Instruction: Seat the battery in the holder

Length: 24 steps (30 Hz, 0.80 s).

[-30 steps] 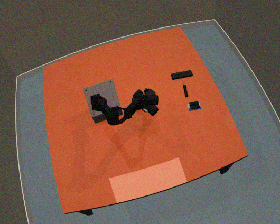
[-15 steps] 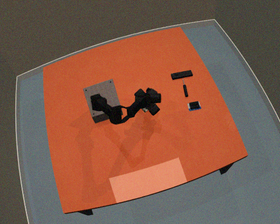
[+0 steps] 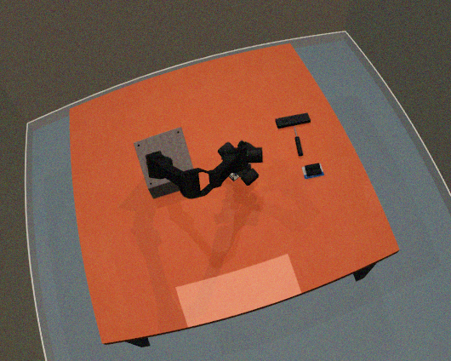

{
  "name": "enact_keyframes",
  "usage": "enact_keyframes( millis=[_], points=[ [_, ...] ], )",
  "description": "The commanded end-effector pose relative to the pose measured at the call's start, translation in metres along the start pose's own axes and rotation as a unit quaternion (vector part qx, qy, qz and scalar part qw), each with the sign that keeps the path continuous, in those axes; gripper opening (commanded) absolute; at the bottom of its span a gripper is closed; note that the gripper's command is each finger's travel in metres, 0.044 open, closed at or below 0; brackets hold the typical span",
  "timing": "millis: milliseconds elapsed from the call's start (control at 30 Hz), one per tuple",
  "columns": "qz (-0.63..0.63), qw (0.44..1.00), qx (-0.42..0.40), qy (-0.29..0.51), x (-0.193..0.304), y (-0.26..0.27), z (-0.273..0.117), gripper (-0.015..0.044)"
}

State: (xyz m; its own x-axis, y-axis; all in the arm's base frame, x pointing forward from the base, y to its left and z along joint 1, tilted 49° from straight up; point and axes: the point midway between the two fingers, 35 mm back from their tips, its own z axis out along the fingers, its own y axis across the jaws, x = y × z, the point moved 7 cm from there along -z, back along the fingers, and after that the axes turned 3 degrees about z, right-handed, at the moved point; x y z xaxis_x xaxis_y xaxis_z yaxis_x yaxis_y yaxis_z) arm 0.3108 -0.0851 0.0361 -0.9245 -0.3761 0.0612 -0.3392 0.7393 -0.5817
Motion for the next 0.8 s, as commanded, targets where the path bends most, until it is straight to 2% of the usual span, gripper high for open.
enact_keyframes(
  millis=[0,767],
  points=[
    [-0.001,1.000,-0.003,0.024,0.0032,0.0022,0.0045,0.0080],
    [0.001,0.996,-0.004,0.088,-0.0062,-0.0020,0.0048,0.0080]
  ],
)
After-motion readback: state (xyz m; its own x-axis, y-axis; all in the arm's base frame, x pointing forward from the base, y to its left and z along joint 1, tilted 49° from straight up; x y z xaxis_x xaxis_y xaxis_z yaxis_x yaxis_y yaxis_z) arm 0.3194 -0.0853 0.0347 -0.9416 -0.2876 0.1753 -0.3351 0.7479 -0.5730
